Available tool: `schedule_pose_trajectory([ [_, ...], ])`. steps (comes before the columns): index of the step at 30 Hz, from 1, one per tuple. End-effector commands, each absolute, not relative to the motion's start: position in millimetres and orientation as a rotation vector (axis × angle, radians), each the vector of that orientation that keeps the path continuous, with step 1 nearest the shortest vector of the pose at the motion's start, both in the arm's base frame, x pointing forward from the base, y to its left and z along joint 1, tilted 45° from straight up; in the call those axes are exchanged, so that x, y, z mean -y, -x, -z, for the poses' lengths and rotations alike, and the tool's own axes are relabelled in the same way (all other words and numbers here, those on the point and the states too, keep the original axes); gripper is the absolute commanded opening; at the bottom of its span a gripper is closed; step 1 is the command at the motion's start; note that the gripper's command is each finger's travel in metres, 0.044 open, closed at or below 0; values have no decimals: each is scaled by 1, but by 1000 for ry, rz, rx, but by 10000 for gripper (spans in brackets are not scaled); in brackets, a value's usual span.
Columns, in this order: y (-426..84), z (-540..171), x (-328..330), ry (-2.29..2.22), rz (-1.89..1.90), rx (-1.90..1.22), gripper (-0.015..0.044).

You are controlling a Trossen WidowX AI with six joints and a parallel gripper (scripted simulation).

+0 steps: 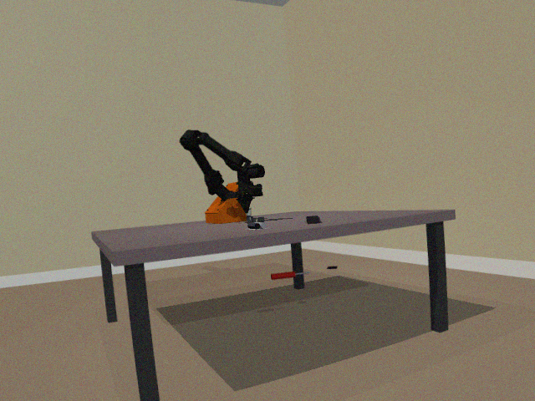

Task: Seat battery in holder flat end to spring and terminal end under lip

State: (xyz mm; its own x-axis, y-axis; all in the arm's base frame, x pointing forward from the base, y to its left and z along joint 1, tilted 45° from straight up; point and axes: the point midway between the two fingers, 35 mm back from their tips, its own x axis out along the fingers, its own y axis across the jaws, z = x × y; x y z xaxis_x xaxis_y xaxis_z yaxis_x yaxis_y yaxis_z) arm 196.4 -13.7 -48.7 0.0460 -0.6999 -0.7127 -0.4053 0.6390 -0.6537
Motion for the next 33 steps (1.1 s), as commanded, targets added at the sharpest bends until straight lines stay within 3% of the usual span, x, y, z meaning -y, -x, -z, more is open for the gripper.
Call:
schedule_pose_trajectory([
  [1,-193,54,9,934,284,-1582,0],
  [22,-179,72,-7,936,290,-1583,0],
  [33,-177,16,-63,933,286,-1584,0],
])
